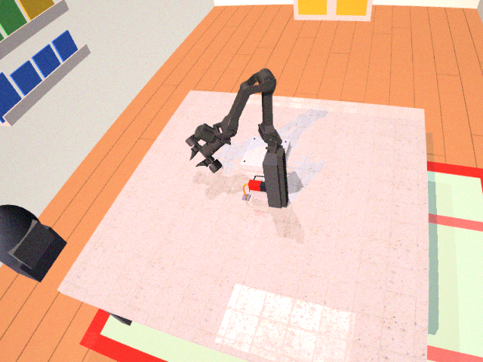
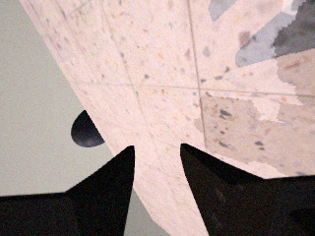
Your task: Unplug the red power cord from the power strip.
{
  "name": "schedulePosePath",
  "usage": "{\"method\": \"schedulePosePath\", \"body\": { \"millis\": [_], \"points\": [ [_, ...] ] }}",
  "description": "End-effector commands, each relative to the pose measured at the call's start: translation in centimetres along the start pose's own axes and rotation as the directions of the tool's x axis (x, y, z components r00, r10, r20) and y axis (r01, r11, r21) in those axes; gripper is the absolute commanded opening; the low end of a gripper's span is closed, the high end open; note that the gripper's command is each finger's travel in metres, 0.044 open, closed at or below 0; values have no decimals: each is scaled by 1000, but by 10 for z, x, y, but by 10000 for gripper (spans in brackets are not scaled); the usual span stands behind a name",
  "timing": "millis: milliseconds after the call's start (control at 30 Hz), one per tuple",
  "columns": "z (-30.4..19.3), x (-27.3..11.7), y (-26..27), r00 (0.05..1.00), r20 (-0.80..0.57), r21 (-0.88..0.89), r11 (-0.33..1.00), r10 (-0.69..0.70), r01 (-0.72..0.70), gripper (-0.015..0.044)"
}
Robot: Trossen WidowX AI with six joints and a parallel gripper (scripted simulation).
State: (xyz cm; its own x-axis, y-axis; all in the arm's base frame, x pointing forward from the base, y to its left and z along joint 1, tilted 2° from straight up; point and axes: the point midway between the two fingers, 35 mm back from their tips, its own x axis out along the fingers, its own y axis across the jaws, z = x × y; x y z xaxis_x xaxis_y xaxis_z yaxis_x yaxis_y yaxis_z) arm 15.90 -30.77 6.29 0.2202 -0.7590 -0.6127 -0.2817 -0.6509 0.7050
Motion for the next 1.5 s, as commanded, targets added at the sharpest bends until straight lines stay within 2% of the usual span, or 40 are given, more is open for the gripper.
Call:
{"method": "schedulePosePath", "body": {
  "millis": [0, 200, 400, 600, 800, 1467],
  "points": [
    [-56, -18, -49, 965, -25, -404, 886, -261, 229, 160],
    [-85, -49, -86, 901, 13, -673, 663, -433, 329, 160],
    [-103, -91, -119, 817, 98, -859, 366, -569, 358, 160],
    [-110, -140, -143, 726, 212, -949, 40, -654, 312, 160],
    [-107, -192, -157, 640, 345, -938, -273, -687, 213, 160],
    [-107, -197, -160, 636, 351, -936, -285, -687, 208, 160]
  ]
}}
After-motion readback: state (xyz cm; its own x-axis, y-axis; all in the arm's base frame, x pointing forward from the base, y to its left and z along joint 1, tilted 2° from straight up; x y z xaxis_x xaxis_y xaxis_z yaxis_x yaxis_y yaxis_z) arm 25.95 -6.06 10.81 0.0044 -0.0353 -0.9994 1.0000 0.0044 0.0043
